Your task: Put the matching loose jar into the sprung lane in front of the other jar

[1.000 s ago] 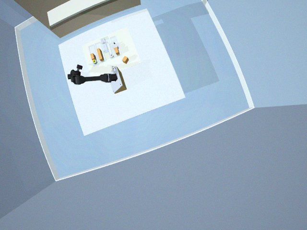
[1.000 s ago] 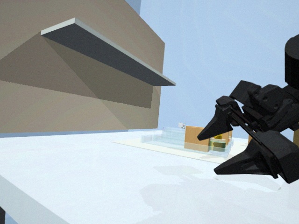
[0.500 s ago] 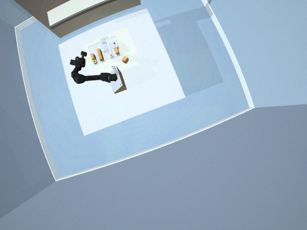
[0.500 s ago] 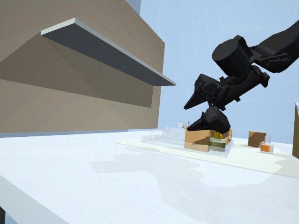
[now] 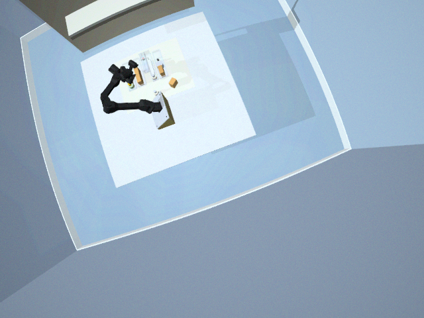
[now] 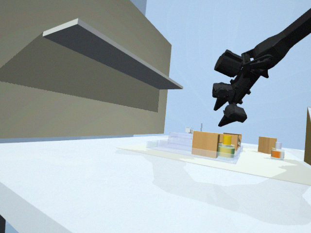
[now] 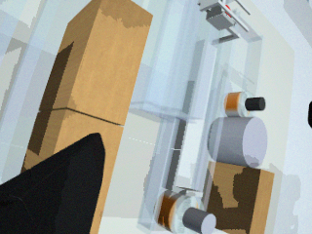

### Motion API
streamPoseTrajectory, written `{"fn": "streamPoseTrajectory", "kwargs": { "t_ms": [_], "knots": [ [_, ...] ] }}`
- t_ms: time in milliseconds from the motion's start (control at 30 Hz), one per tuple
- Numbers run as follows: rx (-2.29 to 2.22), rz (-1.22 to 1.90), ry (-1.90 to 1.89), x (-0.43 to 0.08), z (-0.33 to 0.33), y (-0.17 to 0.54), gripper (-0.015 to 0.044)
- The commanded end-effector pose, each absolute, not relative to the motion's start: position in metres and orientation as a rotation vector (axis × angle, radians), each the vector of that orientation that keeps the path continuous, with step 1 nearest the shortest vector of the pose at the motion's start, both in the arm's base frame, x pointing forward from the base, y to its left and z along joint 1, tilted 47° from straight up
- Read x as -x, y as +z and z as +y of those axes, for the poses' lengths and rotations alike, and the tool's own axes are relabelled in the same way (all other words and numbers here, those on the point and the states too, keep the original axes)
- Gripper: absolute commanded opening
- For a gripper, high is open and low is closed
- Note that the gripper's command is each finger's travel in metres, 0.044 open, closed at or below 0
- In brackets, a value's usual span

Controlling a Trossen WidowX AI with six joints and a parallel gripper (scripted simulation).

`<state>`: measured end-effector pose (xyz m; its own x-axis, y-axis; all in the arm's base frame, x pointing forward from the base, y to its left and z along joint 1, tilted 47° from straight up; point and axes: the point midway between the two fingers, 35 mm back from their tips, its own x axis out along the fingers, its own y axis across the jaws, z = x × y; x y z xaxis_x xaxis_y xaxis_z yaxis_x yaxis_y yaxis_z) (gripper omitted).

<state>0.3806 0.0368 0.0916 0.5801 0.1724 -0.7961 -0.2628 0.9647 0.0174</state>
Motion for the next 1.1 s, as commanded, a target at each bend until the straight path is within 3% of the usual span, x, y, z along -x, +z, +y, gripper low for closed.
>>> {"fn": "streamPoseTrajectory", "kwargs": {
  "t_ms": [0, 400, 1067],
  "knots": [
    [0.042, 1.099, 0.308, -0.342, 0.011, 0.050, 0.0440],
    [-0.616, 1.423, 0.567, -0.193, -0.001, 0.005, 0.0440],
    [-0.672, 1.418, 0.580, -0.193, 0.027, -0.017, 0.0440]
  ]
}}
